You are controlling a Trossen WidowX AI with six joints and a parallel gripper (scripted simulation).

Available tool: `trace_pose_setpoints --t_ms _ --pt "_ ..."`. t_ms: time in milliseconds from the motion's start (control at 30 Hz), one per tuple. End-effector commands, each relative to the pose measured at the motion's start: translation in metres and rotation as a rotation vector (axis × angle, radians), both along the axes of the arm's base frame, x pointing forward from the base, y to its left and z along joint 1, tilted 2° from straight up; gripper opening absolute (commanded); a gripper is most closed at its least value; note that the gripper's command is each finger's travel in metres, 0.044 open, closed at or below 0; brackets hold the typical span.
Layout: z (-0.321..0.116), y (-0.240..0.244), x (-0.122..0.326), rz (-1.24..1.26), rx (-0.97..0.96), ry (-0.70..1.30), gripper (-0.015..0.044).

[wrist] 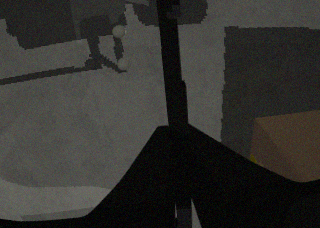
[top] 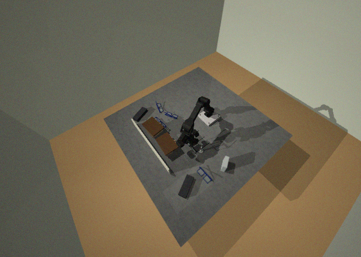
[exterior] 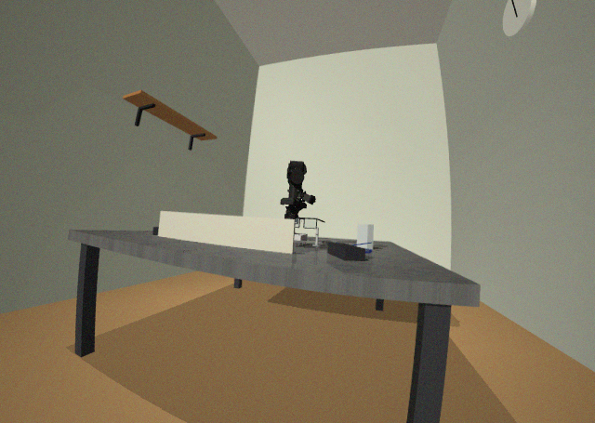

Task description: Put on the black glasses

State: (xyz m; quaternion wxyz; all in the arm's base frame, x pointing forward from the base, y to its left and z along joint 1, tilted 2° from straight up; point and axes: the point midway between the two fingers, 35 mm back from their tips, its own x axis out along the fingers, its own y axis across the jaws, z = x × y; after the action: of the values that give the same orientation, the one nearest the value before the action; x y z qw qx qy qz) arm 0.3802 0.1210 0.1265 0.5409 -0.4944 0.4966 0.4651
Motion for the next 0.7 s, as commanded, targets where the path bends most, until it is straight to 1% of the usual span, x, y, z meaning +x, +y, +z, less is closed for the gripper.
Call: trace_pose_setpoints --t_ms 0,233,667 --pt "0.018 0.001 -0.003 -0.003 -0.001 0.000 0.0000" --pt "0.022 0.003 -0.005 -0.051 -0.005 -0.002 0.0000" --pt "0.028 0.022 -0.019 -0.418 -0.024 -0.039 0.0000"
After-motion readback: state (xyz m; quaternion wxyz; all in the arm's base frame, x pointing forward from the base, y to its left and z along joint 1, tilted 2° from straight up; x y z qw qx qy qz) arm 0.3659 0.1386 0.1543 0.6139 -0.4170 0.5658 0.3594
